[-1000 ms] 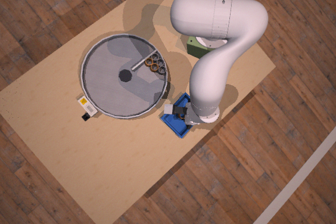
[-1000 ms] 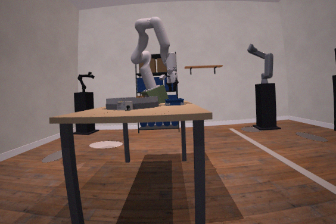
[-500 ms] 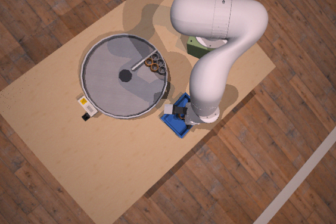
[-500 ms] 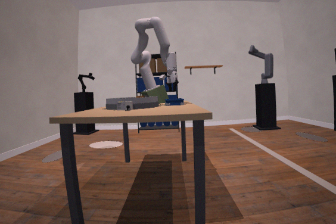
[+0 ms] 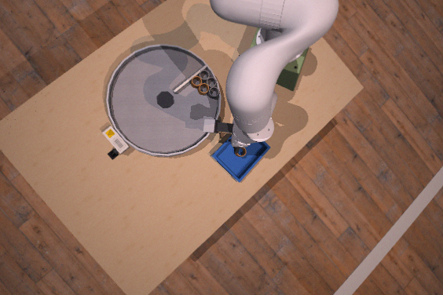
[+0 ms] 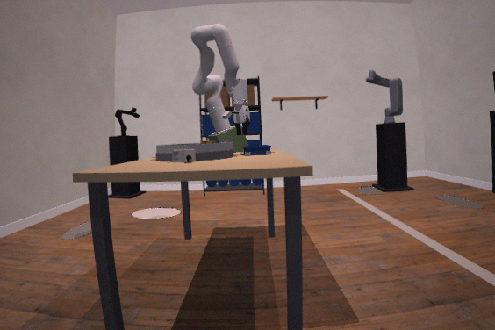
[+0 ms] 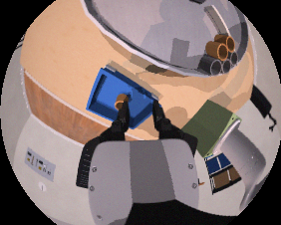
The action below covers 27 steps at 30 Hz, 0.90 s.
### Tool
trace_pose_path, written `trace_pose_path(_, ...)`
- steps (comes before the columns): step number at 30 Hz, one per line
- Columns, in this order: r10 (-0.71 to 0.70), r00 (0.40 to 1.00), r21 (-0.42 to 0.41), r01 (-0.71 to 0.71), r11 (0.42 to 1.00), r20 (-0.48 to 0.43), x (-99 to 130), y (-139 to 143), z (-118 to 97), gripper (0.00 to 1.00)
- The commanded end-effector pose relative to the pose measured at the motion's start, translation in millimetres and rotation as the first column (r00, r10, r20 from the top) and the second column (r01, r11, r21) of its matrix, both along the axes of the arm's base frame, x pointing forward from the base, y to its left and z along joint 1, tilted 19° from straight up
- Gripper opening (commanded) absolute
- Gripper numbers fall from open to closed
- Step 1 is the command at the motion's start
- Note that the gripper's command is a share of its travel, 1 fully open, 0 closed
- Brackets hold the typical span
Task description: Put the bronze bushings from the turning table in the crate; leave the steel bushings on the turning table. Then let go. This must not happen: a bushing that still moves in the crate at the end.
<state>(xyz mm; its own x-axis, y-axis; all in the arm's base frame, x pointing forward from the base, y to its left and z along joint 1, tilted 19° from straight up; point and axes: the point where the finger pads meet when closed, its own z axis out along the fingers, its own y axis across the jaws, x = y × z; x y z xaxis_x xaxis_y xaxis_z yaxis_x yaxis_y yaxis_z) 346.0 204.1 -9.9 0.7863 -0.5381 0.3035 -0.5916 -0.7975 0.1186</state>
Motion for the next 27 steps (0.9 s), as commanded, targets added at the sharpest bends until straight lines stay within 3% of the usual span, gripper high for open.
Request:
trace_pose_path(1,0.005,1.0,0.013,-0.006,1.0,0.015,3.2,-38.8,13.2,0.47)
trace_pose_path(9,0.005,1.0,0.014,-0.006,1.0,0.015,4.7,-98.9,29.9,0.47)
trace_pose_path(11,0.005,1.0,0.014,-0.006,1.0,0.015,4.7,-98.9,29.9,0.47)
trace_pose_path(12,0.005,1.0,0.014,-0.006,1.0,0.015,6.0,-120.5,36.0,0.47)
trace_pose_path(27,0.006,1.0,0.014,-0.006,1.0,0.015,9.1,-221.5,64.3,0.47)
